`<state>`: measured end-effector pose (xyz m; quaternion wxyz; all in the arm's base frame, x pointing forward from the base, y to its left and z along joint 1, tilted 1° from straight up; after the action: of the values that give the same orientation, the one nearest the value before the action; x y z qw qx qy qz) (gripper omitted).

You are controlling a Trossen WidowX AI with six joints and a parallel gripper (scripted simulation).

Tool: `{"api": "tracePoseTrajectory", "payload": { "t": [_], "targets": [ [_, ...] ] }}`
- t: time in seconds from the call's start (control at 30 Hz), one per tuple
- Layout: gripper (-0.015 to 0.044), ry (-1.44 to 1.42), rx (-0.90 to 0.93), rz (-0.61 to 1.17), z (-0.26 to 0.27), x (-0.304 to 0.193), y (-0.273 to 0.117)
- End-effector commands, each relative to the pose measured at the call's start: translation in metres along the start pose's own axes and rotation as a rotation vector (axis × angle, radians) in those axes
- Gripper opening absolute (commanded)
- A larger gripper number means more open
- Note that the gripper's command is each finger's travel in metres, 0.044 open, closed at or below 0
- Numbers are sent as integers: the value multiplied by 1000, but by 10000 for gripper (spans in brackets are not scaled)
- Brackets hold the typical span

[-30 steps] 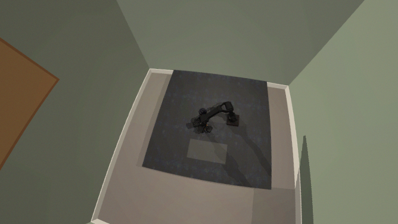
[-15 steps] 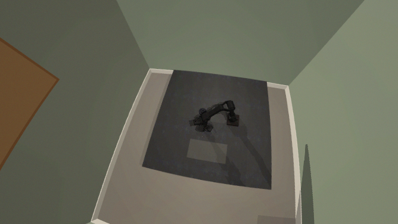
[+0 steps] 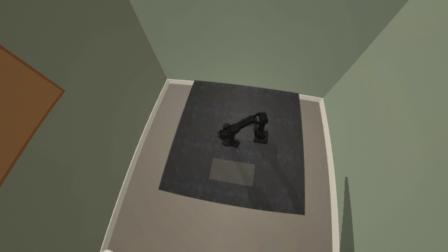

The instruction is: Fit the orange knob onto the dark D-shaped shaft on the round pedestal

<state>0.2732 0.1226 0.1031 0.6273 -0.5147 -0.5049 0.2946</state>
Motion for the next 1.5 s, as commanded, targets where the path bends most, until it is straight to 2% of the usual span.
{"api": "tracePoseTrajectory", "payload": {
  "t": [0.0, 1.47],
  "targets": [
    [179, -3, 0, -59, 0, -8, -3],
    [179, -3, 15, -725, -2, -92, 0]
  ]
}}
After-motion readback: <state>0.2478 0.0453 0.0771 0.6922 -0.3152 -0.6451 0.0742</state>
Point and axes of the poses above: the point midway between the two fingers, 35 mm back from their tips, its own y axis out along the fingers, its own z axis across the jaws, x = y × z, the point moved 7 cm from there along -y, back along the fingers, and after that the axes turned 1 degree about y, right-handed, at the moved point
